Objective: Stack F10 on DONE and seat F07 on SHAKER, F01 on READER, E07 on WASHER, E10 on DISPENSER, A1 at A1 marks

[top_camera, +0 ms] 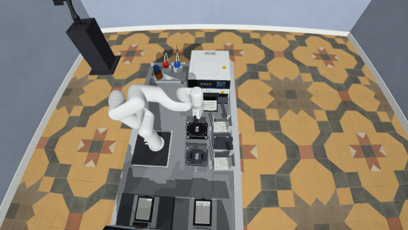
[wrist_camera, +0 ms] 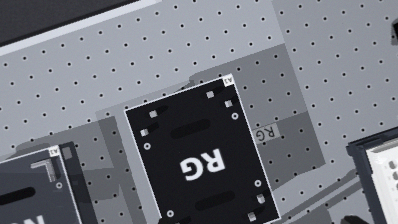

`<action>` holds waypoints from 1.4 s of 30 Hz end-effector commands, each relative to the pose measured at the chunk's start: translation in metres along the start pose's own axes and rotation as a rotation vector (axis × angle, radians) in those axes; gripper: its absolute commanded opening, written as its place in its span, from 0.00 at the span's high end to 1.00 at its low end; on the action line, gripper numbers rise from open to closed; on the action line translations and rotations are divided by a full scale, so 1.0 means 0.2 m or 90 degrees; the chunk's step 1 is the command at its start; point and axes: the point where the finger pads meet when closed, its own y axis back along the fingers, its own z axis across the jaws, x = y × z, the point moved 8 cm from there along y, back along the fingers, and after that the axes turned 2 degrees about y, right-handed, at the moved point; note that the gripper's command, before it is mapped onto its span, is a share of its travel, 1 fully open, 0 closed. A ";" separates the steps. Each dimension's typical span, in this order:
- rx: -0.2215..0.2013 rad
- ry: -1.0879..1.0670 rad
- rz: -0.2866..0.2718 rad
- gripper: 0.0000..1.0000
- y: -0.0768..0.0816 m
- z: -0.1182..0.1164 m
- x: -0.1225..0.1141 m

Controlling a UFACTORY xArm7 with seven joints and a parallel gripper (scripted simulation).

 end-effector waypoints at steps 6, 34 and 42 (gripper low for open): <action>-0.001 -0.050 -0.002 0.00 0.01 -0.12 0.01; -0.001 -0.113 -0.002 0.00 0.01 -0.54 0.05; -0.001 -0.175 -0.002 0.00 0.01 -0.64 0.07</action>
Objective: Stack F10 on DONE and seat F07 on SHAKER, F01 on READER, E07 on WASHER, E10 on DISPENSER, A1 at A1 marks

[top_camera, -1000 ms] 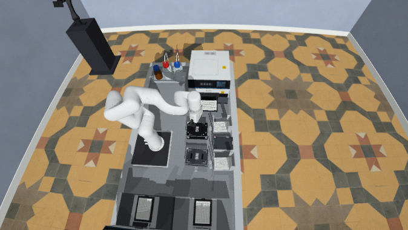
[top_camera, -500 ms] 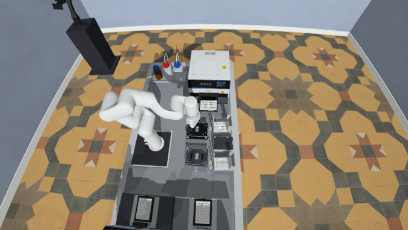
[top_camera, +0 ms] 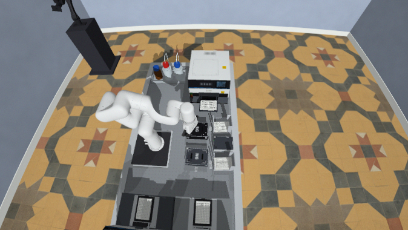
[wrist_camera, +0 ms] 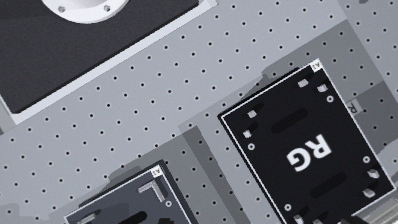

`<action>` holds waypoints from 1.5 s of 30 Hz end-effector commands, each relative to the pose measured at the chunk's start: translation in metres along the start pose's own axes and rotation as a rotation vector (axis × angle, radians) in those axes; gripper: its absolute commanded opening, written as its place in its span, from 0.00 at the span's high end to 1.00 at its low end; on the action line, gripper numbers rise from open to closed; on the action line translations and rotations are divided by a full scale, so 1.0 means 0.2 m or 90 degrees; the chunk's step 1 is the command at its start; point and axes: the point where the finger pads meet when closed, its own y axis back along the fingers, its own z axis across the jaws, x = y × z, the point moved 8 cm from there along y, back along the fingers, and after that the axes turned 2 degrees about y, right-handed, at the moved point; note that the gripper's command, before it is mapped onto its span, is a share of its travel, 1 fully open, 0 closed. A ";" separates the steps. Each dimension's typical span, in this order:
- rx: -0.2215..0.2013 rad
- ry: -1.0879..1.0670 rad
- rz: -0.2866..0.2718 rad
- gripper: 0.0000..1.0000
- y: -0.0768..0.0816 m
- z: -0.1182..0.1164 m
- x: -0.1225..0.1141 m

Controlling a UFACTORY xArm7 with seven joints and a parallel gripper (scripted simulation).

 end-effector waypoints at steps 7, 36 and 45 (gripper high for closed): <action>-0.001 -0.039 -0.002 0.00 0.01 -0.18 -0.02; -0.001 -0.101 -0.002 0.00 0.01 -0.56 -0.06; -0.001 -0.164 -0.002 0.00 0.01 -0.68 -0.08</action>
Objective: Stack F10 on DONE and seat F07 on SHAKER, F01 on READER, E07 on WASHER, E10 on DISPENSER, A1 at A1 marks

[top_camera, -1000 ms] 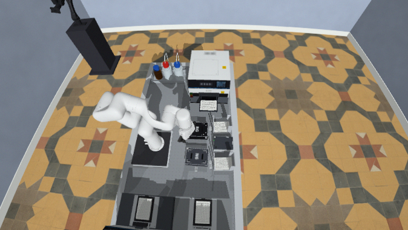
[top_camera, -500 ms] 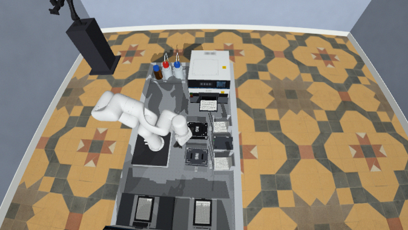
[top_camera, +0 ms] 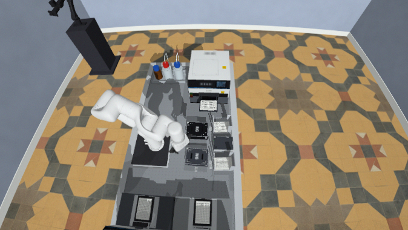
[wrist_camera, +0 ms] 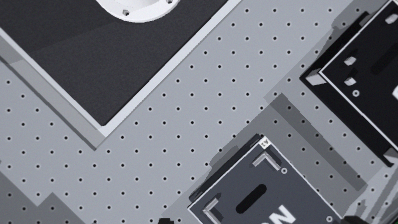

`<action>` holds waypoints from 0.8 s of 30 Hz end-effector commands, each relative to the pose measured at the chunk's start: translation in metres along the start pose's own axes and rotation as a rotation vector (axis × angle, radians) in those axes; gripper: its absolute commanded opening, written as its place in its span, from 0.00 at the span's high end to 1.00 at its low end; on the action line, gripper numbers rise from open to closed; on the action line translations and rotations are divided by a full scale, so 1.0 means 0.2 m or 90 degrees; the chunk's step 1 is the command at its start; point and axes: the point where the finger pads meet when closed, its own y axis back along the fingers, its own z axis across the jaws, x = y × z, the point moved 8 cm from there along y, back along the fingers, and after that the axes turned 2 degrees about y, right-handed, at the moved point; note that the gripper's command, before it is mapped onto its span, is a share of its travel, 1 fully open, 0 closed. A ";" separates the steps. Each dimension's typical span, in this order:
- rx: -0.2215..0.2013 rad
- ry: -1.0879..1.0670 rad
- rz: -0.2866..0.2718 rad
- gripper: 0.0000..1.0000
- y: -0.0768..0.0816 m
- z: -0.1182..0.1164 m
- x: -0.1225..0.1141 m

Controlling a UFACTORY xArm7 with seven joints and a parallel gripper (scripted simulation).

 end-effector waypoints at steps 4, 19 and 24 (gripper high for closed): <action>0.000 -0.005 -0.002 0.00 0.01 -0.09 -0.04; 0.000 -0.067 -0.002 0.00 0.01 -0.28 -0.11; 0.000 -0.067 -0.002 0.00 0.01 -0.36 -0.14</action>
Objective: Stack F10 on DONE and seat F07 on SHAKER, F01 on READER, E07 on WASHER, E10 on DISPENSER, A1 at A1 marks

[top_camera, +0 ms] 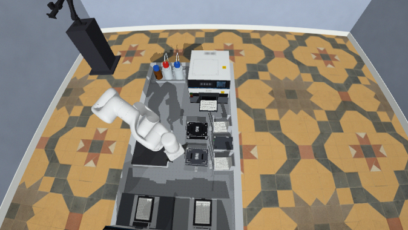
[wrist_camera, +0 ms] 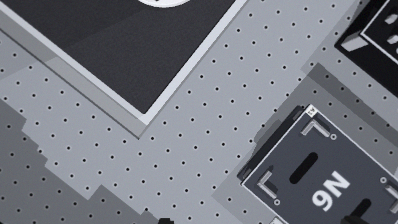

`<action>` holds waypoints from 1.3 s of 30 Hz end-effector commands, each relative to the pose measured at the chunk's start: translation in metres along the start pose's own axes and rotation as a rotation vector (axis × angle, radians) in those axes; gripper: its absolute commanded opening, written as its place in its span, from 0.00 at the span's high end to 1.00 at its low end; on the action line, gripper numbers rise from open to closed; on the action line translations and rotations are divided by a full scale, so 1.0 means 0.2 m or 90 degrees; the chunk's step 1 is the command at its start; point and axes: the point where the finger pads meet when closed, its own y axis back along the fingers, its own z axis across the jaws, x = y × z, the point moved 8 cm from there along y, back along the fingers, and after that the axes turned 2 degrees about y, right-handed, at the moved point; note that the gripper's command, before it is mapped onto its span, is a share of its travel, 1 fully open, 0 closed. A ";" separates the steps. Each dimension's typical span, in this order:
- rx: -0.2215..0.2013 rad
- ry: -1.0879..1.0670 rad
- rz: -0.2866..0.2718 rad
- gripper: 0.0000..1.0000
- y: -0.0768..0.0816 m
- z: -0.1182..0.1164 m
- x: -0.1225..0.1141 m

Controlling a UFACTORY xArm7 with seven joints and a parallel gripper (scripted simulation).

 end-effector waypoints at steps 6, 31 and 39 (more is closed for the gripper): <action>-0.001 -0.001 -0.002 0.00 0.01 -0.14 -0.08; 0.000 -0.126 -0.002 0.00 0.01 -0.46 -0.15; 0.000 -0.126 -0.002 0.00 0.01 -0.58 -0.11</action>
